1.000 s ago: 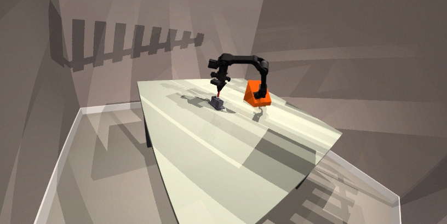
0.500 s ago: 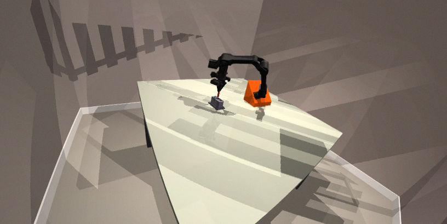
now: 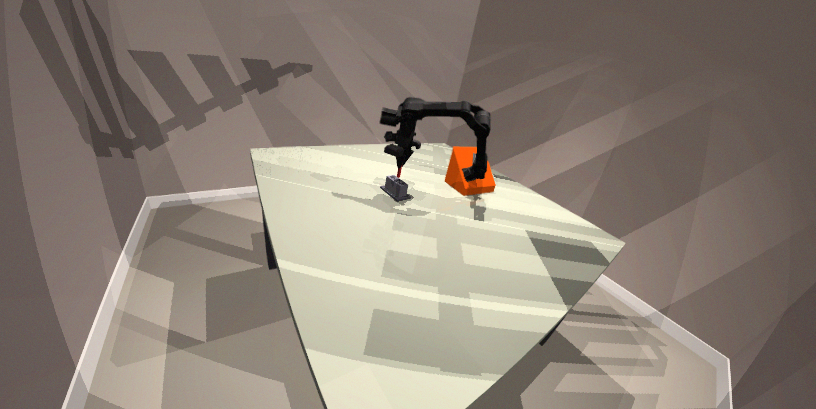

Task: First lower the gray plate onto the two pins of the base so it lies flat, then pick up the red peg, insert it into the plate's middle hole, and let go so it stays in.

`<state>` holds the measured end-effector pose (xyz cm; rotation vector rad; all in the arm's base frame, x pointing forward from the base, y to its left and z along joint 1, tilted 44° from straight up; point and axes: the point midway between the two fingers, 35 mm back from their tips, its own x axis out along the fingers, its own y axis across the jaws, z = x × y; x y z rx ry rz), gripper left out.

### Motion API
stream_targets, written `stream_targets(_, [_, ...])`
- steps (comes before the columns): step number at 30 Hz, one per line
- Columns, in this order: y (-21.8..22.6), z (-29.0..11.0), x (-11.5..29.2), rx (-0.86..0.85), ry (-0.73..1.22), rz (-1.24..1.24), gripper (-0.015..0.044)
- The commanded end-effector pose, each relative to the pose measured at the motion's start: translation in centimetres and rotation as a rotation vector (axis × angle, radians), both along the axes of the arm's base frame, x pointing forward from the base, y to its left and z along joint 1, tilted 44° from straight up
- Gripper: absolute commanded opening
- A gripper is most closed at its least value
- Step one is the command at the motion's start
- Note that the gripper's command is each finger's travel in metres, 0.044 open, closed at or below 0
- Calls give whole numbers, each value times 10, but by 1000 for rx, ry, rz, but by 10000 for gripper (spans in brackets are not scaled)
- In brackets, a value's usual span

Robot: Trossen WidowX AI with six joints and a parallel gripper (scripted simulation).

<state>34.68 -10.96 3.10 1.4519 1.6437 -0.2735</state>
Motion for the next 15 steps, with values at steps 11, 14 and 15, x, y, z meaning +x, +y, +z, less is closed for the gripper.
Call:
stream_targets(11, [0, 0, 0, 0, 0, 0, 0])
stream_targets(14, [1, -1, 0, 0, 0, 0, 0])
stream_targets(15, [2, -2, 0, 0, 0, 1, 0])
